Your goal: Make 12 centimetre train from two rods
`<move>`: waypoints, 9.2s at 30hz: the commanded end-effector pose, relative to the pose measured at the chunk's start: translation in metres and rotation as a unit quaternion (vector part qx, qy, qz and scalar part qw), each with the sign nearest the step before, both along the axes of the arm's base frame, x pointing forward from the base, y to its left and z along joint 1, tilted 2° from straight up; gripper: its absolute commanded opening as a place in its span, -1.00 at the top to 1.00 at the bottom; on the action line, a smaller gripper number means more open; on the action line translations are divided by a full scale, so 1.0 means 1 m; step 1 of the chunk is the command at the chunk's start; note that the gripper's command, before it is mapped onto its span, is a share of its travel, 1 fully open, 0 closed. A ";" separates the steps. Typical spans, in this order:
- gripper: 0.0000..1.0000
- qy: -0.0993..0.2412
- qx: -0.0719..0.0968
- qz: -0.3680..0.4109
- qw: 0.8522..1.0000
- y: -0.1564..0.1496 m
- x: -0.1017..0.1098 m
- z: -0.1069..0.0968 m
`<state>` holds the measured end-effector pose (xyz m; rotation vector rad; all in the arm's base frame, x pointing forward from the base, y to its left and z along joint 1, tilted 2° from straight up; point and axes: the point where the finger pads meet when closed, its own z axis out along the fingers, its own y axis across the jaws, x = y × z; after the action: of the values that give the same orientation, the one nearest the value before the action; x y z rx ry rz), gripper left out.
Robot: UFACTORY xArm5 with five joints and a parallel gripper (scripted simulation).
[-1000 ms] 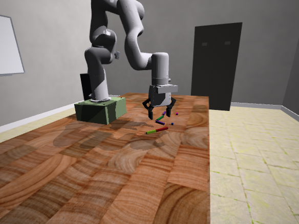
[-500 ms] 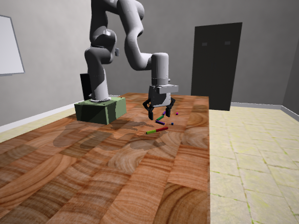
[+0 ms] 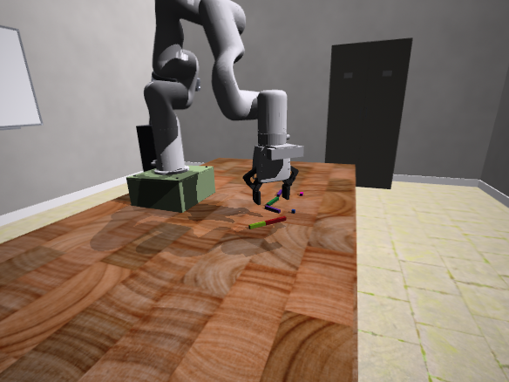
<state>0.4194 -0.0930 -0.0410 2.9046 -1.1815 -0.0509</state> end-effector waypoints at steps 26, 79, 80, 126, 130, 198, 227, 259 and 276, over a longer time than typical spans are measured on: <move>-1.00 -0.002 0.000 0.000 1.000 0.000 0.001 0.001; -1.00 -0.001 -0.005 -0.149 0.989 0.001 0.003 0.003; -1.00 0.000 -0.005 -0.167 0.986 0.001 0.003 0.003; 0.51 0.004 -0.022 -0.694 0.720 0.007 0.009 0.009; 0.51 0.004 -0.022 -0.694 0.720 0.007 0.009 0.009; 0.51 0.003 -0.022 -0.694 0.720 0.008 0.008 -0.029; 0.51 0.003 -0.022 -0.694 0.720 0.008 0.007 -0.042; 0.51 0.003 -0.022 -0.694 0.720 0.008 0.007 -0.042; 0.51 0.003 -0.022 -0.694 0.720 0.008 0.007 -0.042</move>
<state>0.4252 -0.0843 -0.0843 1.2618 -2.8471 -0.0298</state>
